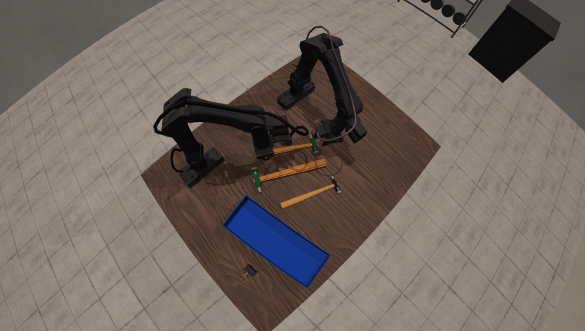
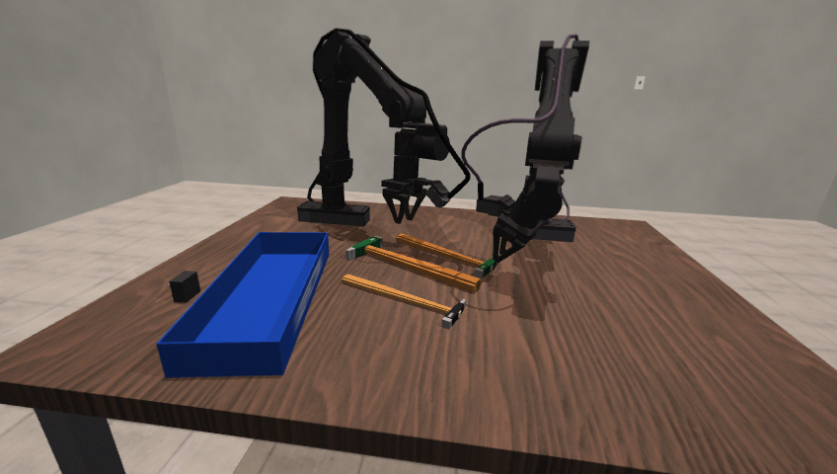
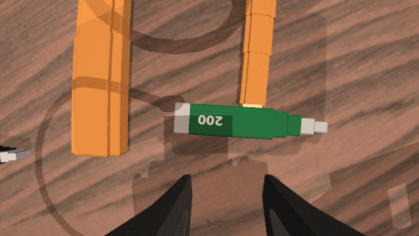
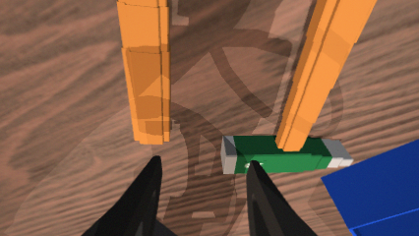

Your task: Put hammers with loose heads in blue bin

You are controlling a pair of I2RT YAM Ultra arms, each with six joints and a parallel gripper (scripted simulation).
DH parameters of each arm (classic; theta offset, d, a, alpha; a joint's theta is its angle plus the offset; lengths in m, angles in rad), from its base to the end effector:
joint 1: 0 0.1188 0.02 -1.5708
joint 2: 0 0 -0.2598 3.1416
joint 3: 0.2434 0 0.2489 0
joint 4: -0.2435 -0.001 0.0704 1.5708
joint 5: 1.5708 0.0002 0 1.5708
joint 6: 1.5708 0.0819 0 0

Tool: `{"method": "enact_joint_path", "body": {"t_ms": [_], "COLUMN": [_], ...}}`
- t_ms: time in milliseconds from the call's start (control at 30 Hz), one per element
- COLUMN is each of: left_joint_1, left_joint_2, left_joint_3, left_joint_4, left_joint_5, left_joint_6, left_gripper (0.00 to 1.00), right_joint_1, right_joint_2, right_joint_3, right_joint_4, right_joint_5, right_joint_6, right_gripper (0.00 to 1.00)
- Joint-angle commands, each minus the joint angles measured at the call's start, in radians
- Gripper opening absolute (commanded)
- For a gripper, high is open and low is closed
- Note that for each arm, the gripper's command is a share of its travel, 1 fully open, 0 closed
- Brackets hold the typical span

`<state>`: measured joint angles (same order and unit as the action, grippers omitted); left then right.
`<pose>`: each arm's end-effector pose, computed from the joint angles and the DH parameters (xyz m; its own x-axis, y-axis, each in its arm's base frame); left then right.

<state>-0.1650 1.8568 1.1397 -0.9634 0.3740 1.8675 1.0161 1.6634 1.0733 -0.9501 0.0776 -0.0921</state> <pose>0.2897 -0.0776 0.1088 0.3951 0.8367 -0.3793 0.9045 -0.4265 0.0014 0.1534 0.2374 0.1409 -0.4464 -0.8945 -0.0232 -0.8911 0.4467 -0.0800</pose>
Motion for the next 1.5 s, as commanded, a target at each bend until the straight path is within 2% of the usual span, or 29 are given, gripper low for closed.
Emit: {"method": "enact_joint_path", "body": {"t_ms": [0,133,200,467,700,767,1033,1233,1467], "left_joint_1": [-0.009,-0.030,-0.030,-0.079,-0.123,-0.123,-0.173,-0.208,-0.241], "left_joint_2": [0.025,0.069,0.069,0.152,0.217,0.217,0.298,0.359,0.427], "left_joint_3": [0.088,0.152,0.152,0.273,0.364,0.364,0.479,0.564,0.648], "left_joint_4": [0.151,0.248,0.248,0.349,0.313,0.313,0.257,0.221,0.176], "left_joint_5": [0.027,0.023,0.023,-0.050,-0.130,-0.130,-0.244,-0.324,-0.381], "left_joint_6": [-0.195,-0.388,-0.388,-0.811,-1.119,-1.119,-1.502,-1.747,-1.892], "left_gripper": [0.37,0.37,0.37,0.37,0.37,0.37,0.37,0.37,0.37], "right_joint_1": [-0.114,-0.216,-0.216,-0.372,-0.460,-0.460,-0.542,-0.564,-0.561], "right_joint_2": [0.076,0.172,0.172,0.312,0.390,0.390,0.460,0.486,0.489], "right_joint_3": [0.097,0.184,0.184,0.320,0.401,0.401,0.475,0.504,0.507], "right_joint_4": [0.066,0.096,0.096,0.060,0.019,0.019,-0.034,-0.046,-0.035], "right_joint_5": [0.103,0.091,0.091,0.027,-0.029,-0.029,-0.082,-0.086,-0.078], "right_joint_6": [-0.175,-0.297,-0.297,-0.479,-0.580,-0.580,-0.672,-0.677,-0.677], "right_gripper": [0.46,0.46,0.46,0.46,0.46,0.46,0.46,0.46,0.46]}}
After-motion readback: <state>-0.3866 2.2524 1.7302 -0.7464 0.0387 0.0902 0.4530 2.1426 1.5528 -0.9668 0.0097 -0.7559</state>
